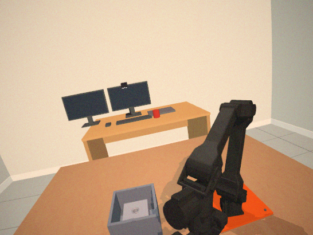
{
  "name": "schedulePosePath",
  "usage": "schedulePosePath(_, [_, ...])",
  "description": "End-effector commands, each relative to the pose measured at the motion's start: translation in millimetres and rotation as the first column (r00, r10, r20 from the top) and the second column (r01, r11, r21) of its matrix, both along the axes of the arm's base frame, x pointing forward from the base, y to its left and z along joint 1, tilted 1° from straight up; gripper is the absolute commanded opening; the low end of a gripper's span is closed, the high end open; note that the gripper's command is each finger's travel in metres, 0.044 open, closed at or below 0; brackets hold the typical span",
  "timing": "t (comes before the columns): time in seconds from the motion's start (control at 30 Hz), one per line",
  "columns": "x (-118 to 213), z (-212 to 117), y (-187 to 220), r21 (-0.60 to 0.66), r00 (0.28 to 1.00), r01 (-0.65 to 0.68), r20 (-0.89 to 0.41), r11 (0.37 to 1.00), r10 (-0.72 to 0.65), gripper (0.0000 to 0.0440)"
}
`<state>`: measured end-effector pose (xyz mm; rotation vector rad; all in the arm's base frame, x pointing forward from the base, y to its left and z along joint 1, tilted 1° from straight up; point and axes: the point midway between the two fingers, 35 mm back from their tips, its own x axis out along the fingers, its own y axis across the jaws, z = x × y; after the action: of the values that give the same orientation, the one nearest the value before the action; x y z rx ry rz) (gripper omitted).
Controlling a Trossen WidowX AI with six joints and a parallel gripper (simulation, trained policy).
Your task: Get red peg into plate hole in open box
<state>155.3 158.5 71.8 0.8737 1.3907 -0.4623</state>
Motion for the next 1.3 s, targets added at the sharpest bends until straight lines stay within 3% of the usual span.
schedulePosePath(0.0, [-1.2,-10.1,-3.7,-0.004,0.999,0.032,-0.009,0.999,-0.032,0.0403])
schedulePosePath(0.53, [-4.0,-19.7,-10.7,0.033,0.993,0.076,-0.092,0.997,-0.073,0.0005])
schedulePosePath(1.27, [57.9,72.7,-41.8,-0.036,0.982,0.039,0.184,0.999,-0.032,0.0000])
